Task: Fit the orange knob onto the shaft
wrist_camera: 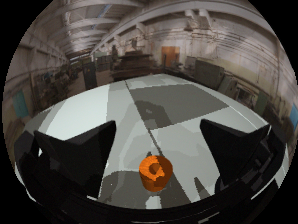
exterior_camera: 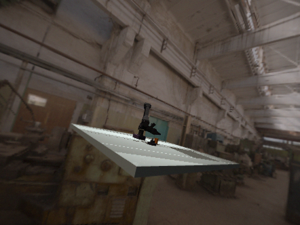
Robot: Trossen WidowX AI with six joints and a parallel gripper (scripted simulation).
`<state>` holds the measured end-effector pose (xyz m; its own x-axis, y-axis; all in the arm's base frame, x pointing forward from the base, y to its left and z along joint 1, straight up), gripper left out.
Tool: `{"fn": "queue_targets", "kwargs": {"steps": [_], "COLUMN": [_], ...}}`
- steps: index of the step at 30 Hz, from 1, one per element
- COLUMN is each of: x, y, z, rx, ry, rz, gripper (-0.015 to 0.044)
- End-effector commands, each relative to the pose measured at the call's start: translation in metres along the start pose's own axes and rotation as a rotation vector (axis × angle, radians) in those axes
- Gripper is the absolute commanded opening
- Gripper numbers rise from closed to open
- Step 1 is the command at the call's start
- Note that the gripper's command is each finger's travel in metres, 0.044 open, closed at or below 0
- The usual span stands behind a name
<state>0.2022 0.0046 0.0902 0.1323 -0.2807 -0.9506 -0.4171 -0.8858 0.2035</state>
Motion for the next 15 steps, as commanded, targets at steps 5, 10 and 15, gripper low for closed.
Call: {"fn": "queue_targets", "kwargs": {"steps": [5,10,15], "x": [-0.019,-0.034,-0.068], "y": [-0.001,-0.03,-0.05], "z": [-0.004,-0.021,-0.024], "rx": [-0.026,-0.203,-0.313], "ry": [-0.019,-0.14,-0.131], "rz": [0.052,0.464,0.921], "gripper": [0.044,0.044,0.044]}}
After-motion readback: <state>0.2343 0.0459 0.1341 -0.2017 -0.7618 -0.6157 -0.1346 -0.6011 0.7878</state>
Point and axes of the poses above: the point midway between the two fingers, 35 mm back from their tips, its own y axis back along the fingers, its own z axis across the jaws, x = y × z, the point moved 7 cm from there along y, back along the fingers, and after that the axes turned 14 degrees about y, right-handed, at the moved point
